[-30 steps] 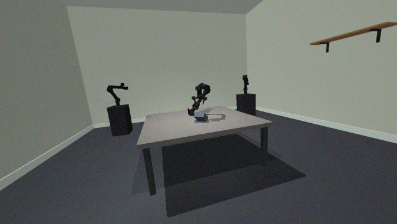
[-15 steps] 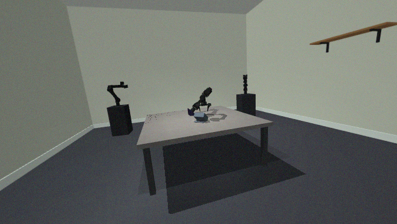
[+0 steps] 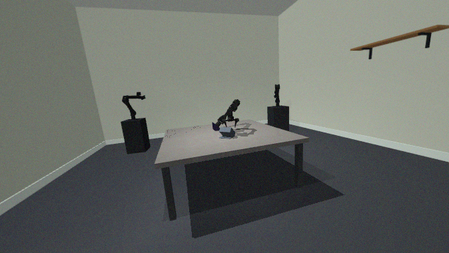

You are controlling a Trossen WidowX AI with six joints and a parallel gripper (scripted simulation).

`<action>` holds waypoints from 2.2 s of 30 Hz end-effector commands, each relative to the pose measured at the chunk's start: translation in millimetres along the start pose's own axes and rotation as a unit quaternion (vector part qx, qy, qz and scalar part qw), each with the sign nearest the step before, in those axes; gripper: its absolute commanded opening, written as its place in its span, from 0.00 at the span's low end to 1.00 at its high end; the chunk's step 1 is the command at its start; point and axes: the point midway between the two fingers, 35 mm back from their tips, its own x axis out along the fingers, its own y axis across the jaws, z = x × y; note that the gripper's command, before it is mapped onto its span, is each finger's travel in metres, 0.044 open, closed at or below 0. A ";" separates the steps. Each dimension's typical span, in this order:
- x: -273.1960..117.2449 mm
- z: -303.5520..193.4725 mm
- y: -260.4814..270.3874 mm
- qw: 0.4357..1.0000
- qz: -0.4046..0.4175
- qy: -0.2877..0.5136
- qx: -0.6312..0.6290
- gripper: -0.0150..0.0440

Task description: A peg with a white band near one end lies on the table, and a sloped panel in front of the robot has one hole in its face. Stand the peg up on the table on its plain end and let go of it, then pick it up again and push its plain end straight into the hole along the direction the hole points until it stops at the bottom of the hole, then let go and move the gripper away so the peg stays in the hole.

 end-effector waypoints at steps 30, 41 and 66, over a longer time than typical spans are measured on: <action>54.0 -2.1 1.2 1.000 0.003 0.002 0.002 1.00; 59.3 -2.9 1.4 1.000 0.004 0.002 0.002 0.73; 59.3 -2.9 1.4 1.000 0.004 0.002 0.002 0.36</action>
